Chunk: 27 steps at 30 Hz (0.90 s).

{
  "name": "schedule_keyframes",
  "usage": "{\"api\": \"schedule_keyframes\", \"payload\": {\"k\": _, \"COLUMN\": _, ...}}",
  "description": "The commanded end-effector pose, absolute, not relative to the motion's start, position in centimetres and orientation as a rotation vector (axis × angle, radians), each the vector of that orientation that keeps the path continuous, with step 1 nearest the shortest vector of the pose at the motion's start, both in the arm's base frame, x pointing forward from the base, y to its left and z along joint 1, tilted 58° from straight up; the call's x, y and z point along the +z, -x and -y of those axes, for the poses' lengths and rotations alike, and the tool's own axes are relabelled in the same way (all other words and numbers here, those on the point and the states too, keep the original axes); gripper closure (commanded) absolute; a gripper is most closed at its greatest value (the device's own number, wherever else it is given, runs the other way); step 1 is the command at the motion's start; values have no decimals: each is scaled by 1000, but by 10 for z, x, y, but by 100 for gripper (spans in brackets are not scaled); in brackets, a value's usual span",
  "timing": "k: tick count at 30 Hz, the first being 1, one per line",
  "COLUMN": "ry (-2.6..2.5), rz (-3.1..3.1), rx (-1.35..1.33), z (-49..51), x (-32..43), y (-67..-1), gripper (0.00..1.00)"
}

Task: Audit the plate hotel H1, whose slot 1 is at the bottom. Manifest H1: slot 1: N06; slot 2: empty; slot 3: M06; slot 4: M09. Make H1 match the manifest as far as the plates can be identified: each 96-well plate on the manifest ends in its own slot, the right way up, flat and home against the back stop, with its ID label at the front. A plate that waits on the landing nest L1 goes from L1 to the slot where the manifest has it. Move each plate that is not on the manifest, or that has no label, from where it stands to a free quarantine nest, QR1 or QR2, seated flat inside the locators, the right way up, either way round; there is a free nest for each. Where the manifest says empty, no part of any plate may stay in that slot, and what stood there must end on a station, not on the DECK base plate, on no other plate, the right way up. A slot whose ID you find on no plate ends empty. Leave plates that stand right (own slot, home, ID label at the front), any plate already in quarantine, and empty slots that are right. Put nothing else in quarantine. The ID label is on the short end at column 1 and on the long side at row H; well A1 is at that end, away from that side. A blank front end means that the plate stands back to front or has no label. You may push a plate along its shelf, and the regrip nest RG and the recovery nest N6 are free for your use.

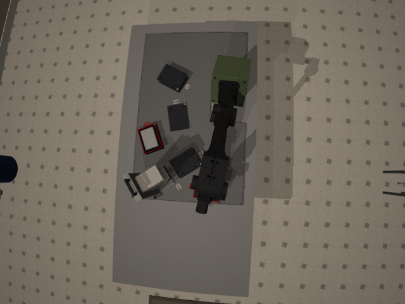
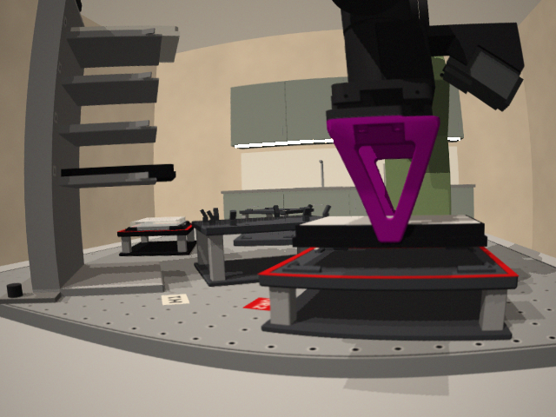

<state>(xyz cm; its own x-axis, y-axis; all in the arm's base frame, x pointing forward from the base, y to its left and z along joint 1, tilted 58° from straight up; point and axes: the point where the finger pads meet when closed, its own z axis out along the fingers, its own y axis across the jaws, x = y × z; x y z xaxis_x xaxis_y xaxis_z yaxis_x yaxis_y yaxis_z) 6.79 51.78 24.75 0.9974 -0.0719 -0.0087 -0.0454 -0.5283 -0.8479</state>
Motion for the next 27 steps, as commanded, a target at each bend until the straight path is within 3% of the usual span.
{"api": "schedule_keyframes", "payload": {"k": 1, "ry": 2104, "rz": -79, "rx": -23, "z": -529, "x": 258, "y": -63, "gripper": 14}}
{"api": "schedule_keyframes", "payload": {"k": 27, "ry": 2107, "rz": -80, "rx": -32, "z": -534, "x": 251, "y": -68, "gripper": 14}}
